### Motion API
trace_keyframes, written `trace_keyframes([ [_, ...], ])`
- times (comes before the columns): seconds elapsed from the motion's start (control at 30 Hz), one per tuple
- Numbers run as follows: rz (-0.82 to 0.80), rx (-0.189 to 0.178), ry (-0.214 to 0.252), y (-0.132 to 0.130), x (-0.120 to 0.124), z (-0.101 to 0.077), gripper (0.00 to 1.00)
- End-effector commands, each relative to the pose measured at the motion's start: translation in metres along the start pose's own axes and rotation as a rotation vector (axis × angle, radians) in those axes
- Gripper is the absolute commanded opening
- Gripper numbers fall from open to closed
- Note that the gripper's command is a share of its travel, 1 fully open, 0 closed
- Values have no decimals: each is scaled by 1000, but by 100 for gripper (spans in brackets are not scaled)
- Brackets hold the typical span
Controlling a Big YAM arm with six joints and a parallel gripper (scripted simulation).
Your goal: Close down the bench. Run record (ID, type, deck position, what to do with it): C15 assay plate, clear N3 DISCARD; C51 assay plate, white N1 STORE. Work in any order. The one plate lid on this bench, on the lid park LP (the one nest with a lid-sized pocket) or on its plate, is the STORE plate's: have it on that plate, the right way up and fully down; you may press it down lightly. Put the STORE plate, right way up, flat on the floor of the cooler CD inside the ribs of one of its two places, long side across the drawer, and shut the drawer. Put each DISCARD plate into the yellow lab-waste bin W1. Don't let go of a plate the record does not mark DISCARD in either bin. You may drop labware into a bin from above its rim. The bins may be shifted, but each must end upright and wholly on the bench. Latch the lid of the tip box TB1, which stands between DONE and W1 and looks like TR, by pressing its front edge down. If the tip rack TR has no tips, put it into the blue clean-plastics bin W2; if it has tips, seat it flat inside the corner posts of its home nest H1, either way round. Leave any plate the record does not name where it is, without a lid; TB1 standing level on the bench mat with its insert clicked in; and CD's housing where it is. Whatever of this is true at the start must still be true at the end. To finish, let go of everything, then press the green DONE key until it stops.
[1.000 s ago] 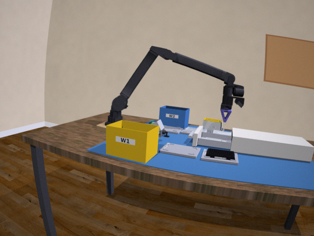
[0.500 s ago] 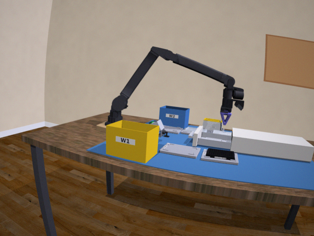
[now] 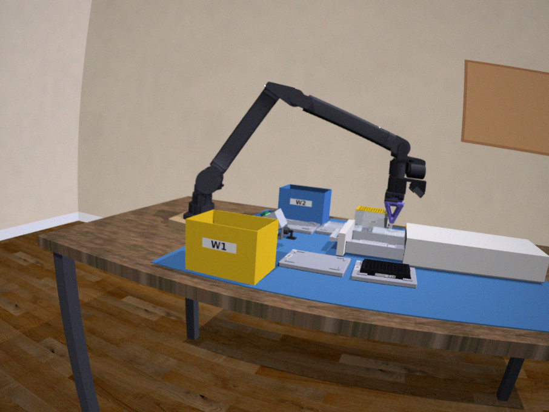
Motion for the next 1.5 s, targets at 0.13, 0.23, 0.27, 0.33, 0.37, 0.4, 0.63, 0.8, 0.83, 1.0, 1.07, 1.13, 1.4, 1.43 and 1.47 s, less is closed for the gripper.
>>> trace_keyframes([
  [0.13, 7, -2, -10, -8, -6, 11, 100],
  [0.23, 8, -6, -35, -7, -15, 6, 100],
  [0.27, 7, -4, -21, -8, -10, 13, 100],
  [0.33, 7, -2, -10, -8, -6, 19, 100],
  [0.37, 7, -3, -15, -8, -8, 19, 100],
  [0.4, 7, -4, -23, -8, -11, 18, 100],
  [0.63, 7, -2, -10, -8, -6, 32, 100],
  [0.8, 8, -6, -35, -7, -15, 26, 100],
  [0.83, 8, -4, -24, -8, -11, 32, 100],
  [1.0, 8, -4, -23, -8, -10, 27, 100],
  [1.07, 8, -4, -23, -8, -10, 27, 100],
  [1.13, 8, -4, -23, -8, -10, 27, 100],
  [1.4, 8, -4, -23, -8, -10, 27, 100],
  [1.43, 8, -4, -23, -8, -10, 27, 100],
  [1.47, 8, -4, -23, -8, -10, 27, 100],
])
Point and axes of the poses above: the point where the finger pads meet when closed, its own z axis out along the fingers, its own y axis across the jaws, x = y × z, the point moved 4 cm from there along -z, back along the fingers, and after that the axes turned 8 degrees about -z, right-handed, at the moved point
